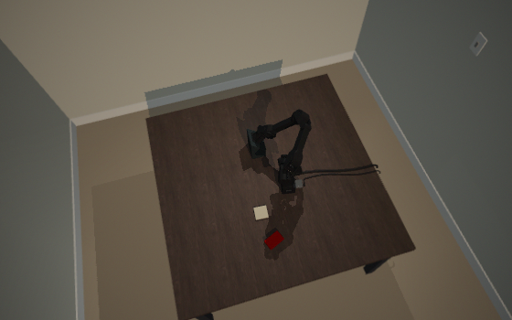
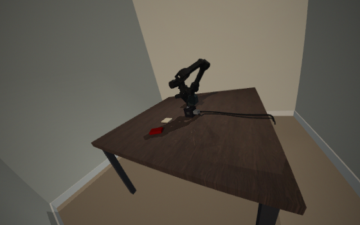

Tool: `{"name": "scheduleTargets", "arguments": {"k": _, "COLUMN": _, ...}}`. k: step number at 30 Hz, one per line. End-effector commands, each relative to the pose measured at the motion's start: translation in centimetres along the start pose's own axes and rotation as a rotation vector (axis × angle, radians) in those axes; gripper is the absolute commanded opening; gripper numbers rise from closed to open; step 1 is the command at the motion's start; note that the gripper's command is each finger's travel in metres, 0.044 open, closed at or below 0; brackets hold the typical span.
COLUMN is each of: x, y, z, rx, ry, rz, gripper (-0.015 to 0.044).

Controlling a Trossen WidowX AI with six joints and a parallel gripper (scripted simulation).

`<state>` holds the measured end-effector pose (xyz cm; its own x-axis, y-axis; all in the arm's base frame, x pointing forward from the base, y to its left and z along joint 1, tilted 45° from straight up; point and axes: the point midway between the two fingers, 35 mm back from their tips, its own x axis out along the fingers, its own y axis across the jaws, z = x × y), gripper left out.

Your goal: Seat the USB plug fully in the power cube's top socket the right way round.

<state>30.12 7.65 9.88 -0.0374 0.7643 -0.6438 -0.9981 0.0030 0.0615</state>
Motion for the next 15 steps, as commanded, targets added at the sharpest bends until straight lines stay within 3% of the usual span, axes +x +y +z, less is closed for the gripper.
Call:
{"name": "scheduleTargets", "arguments": {"k": 1, "x": 0.16, "y": 0.09, "z": -0.02, "rx": 0.006, "ry": -0.006, "rz": 0.002, "gripper": 0.0000}}
{"name": "scheduleTargets", "arguments": {"k": 15, "x": 0.33, "y": 0.09, "z": -0.04, "rx": 0.006, "ry": -0.006, "rz": 0.002, "gripper": 0.0000}}
